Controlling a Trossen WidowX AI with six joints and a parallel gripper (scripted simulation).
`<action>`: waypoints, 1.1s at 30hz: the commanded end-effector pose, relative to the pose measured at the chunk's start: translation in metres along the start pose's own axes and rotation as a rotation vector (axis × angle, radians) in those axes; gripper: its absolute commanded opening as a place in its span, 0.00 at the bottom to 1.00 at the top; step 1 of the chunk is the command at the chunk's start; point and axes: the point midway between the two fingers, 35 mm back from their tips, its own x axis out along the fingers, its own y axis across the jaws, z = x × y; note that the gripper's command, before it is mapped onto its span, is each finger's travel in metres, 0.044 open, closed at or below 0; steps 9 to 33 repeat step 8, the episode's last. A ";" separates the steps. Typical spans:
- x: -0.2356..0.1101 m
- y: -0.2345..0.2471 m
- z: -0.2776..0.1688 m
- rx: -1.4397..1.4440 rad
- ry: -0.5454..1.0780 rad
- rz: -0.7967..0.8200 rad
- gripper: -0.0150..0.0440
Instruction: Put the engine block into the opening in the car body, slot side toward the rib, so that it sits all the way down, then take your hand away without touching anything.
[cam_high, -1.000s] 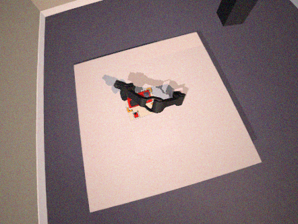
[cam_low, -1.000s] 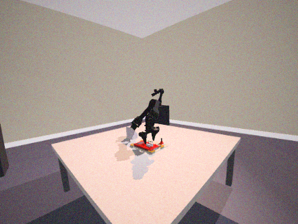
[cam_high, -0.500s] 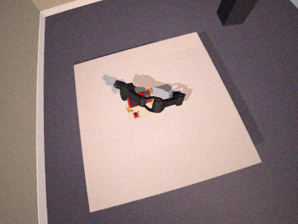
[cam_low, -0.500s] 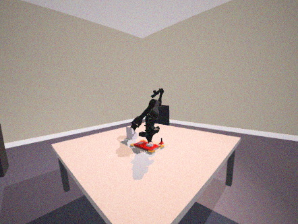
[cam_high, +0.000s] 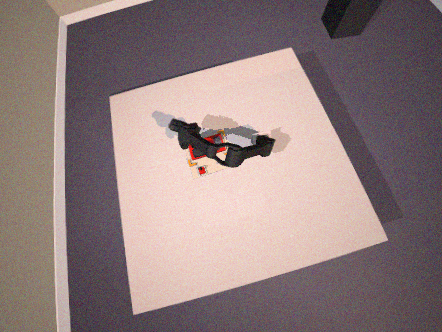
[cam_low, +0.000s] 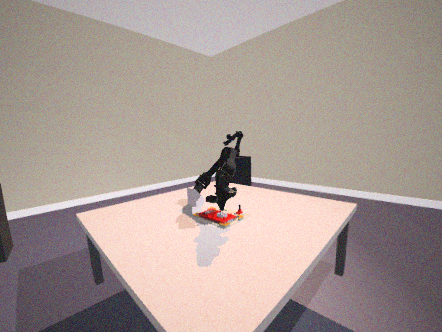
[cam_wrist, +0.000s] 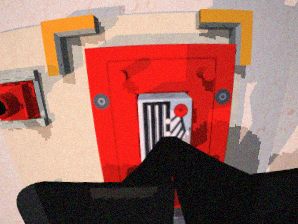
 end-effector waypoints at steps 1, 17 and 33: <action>0.000 0.000 0.000 -0.005 0.004 -0.002 0.25; 0.000 0.000 0.000 -0.005 0.004 -0.002 0.48; 0.000 0.000 0.000 -0.005 0.004 -0.002 0.48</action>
